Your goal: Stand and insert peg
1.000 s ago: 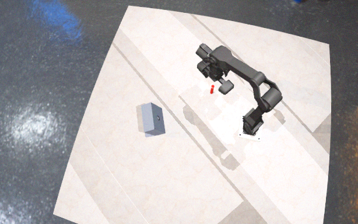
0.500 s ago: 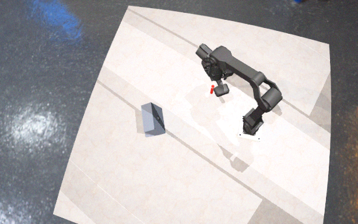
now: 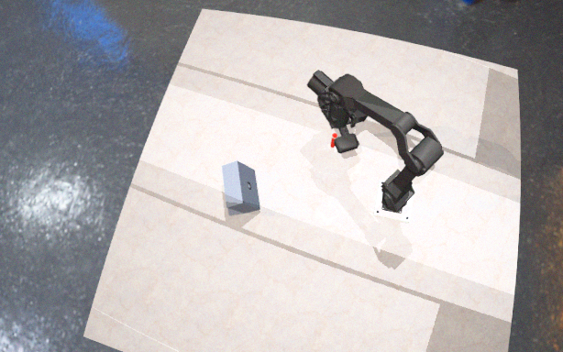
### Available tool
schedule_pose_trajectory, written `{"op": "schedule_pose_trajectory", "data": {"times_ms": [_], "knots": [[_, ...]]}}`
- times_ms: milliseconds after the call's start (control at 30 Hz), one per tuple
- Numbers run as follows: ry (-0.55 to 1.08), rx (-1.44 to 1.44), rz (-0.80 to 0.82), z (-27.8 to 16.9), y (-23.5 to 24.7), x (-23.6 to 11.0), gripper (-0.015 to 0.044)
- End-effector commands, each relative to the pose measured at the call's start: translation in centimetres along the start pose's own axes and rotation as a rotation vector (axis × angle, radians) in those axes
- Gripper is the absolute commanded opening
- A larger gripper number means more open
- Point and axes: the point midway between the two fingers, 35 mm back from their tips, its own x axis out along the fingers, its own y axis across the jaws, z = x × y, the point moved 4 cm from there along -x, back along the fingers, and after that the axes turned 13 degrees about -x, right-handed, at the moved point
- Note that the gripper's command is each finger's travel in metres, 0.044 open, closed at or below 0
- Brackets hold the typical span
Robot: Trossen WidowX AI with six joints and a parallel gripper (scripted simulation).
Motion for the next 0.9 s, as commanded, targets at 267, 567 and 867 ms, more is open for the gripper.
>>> {"op": "schedule_pose_trajectory", "data": {"times_ms": [267, 567, 867], "knots": [[-0.003, 0.004, 0.000, 0.0, 0.1, 2.1, 0.0440], [-0.003, 0.004, 0.000, 0.0, 0.0, 3.6, 0.0440], [-0.003, 0.004, 0.000, 0.1, -0.1, 5.0, 0.0440]]}}
